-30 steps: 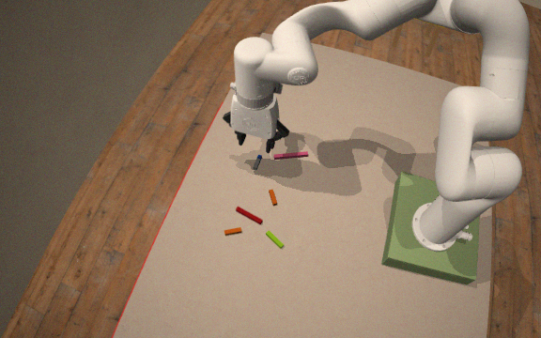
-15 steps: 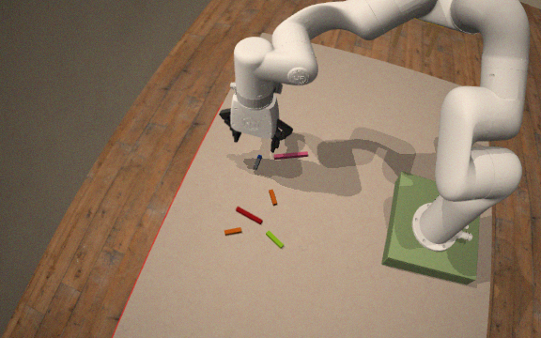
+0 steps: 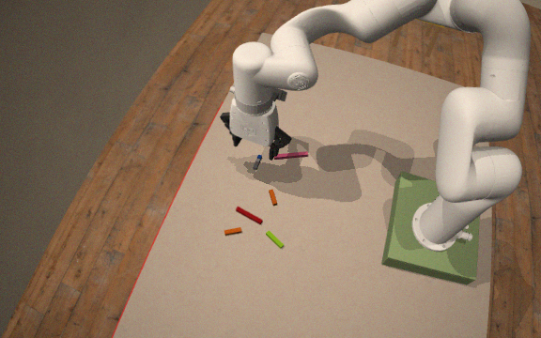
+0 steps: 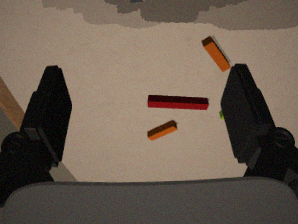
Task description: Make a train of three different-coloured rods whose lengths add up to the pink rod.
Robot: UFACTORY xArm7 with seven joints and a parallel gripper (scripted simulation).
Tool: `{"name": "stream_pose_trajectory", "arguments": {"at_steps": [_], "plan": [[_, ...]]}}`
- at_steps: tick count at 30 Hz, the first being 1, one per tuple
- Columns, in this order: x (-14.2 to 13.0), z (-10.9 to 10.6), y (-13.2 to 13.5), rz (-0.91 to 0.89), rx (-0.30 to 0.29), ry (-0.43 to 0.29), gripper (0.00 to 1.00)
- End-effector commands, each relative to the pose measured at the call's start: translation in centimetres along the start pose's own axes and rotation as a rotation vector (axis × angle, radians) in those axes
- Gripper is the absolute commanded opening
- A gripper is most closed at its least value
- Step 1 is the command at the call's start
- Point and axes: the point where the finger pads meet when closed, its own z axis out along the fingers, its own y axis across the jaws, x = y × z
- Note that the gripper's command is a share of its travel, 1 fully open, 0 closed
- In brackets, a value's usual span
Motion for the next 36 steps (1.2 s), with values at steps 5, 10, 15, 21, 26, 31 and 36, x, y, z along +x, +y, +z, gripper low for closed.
{"name": "stream_pose_trajectory", "arguments": {"at_steps": [5,10,15,21,26,31,36], "plan": [[-3.4,0.1,1.5,0.270,-0.001,-0.002,1.00],[-4.9,0.3,2.3,0.399,-0.004,-0.003,1.00],[-6.3,0.5,3.2,0.539,-0.008,-0.003,1.00],[-7.9,0.7,4.3,0.699,-0.011,-0.002,1.00],[-9.0,0.9,5.2,0.833,-0.012,0.000,1.00],[-10.1,1.1,6.2,0.974,-0.013,0.001,1.00],[-10.9,1.2,6.9,1.087,-0.012,0.003,1.00]]}}
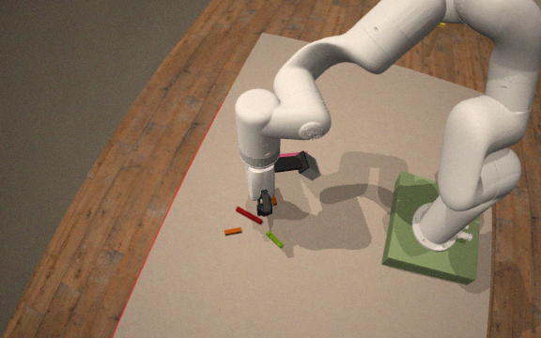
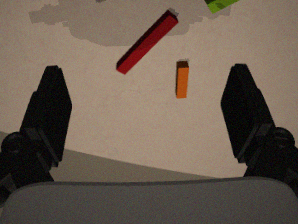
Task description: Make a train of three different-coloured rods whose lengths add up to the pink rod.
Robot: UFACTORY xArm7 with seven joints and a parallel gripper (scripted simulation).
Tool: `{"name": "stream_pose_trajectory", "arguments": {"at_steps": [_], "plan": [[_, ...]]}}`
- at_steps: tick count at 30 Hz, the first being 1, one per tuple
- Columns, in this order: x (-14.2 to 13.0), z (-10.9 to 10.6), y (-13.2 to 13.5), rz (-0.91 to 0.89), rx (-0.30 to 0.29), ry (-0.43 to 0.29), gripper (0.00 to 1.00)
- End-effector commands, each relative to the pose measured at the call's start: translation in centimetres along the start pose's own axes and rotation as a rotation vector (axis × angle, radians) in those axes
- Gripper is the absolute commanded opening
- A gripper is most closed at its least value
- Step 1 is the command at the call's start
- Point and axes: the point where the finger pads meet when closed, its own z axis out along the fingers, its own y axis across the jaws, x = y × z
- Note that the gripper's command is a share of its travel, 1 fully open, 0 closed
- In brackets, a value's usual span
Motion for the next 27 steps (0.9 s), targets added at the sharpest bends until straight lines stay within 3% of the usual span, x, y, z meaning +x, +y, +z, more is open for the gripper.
{"name": "stream_pose_trajectory", "arguments": {"at_steps": [1,27], "plan": [[0.0,0.0,1.0,0.110,0.016,-0.005,1.00],[1.8,1.2,6.9,0.872,0.025,-0.027,1.00]]}}
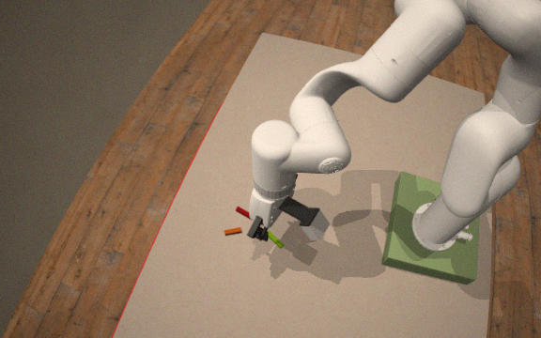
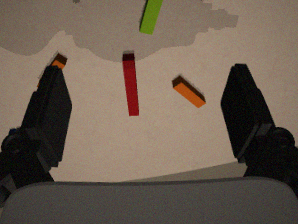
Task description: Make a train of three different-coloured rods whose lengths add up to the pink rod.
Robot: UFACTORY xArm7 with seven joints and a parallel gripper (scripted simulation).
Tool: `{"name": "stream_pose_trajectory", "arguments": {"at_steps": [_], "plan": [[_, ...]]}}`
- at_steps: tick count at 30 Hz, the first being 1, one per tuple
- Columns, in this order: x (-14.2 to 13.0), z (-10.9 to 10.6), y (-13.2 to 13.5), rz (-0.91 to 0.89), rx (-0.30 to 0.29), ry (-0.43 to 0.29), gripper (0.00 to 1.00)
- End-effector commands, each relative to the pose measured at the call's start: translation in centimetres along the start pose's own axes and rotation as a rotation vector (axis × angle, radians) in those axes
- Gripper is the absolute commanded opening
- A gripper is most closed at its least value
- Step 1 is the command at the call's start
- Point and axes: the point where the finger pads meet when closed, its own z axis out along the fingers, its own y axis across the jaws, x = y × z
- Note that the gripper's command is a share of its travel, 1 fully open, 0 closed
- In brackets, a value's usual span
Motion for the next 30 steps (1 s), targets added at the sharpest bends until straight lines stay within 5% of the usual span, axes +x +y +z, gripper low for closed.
{"name": "stream_pose_trajectory", "arguments": {"at_steps": [1,11,12,30], "plan": [[0.89,0.08,0.55,0.164,0.010,-0.021,1.00],[1.32,0.16,0.73,0.235,0.009,-0.024,1.00],[1.32,0.16,0.73,0.235,0.009,-0.024,0.24],[1.32,0.16,0.73,0.235,0.009,-0.024,0.24]]}}
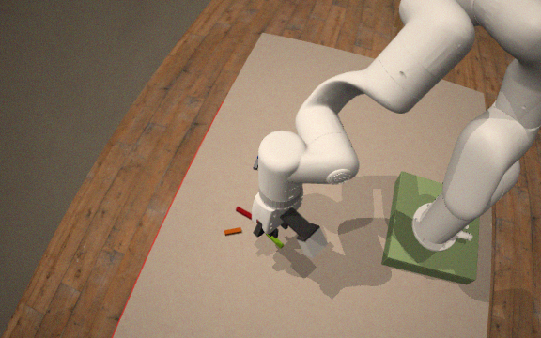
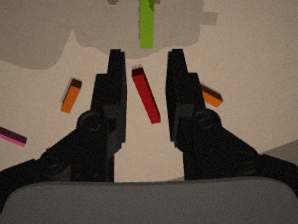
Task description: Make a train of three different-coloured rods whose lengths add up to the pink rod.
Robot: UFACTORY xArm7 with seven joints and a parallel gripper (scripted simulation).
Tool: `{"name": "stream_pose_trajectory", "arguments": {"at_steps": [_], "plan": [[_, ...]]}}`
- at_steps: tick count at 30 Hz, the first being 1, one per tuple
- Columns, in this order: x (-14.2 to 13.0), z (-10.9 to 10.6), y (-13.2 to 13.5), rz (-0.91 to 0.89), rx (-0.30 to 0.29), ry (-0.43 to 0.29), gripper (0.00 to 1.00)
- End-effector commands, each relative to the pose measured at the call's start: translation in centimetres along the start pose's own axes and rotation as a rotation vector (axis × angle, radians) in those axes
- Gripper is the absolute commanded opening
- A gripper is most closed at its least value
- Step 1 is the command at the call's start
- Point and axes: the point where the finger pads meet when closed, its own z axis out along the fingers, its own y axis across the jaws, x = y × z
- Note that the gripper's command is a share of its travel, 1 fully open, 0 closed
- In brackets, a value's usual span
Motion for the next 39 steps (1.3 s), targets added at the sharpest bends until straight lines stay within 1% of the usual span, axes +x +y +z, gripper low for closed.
{"name": "stream_pose_trajectory", "arguments": {"at_steps": [1,29,39], "plan": [[-0.1,-0.1,0.1,0.000,-0.002,-0.003,0.24],[-0.1,0.2,0.1,0.000,-0.002,-0.003,0.24],[-0.1,1.2,0.1,0.000,-0.002,-0.003,0.24]]}}
